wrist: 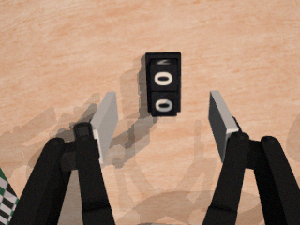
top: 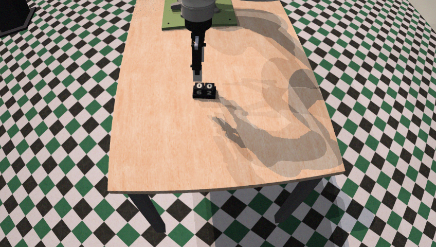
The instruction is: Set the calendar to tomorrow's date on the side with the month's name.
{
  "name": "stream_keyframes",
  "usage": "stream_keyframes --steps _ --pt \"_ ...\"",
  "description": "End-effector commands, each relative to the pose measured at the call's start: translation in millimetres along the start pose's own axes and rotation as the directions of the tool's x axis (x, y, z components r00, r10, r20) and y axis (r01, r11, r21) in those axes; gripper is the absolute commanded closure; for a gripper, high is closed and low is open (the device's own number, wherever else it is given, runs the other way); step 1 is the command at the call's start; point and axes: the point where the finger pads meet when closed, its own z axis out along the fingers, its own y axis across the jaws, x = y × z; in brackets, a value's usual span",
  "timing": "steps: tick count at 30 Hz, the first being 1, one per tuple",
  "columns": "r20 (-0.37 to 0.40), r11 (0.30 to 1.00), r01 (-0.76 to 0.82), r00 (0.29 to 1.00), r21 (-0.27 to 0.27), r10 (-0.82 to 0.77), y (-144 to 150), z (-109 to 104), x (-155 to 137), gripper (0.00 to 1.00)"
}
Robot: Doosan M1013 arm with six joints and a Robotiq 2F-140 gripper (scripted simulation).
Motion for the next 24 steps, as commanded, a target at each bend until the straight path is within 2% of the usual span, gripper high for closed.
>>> stream_keyframes --steps 1,24 --pt "0.0 1.0 0.0 1.0 0.0 0.0 0.0 -0.1 0.0 0.0" --pt "0.0 1.0 0.0 1.0 0.0 0.0 0.0 -5.0 0.0 0.0"
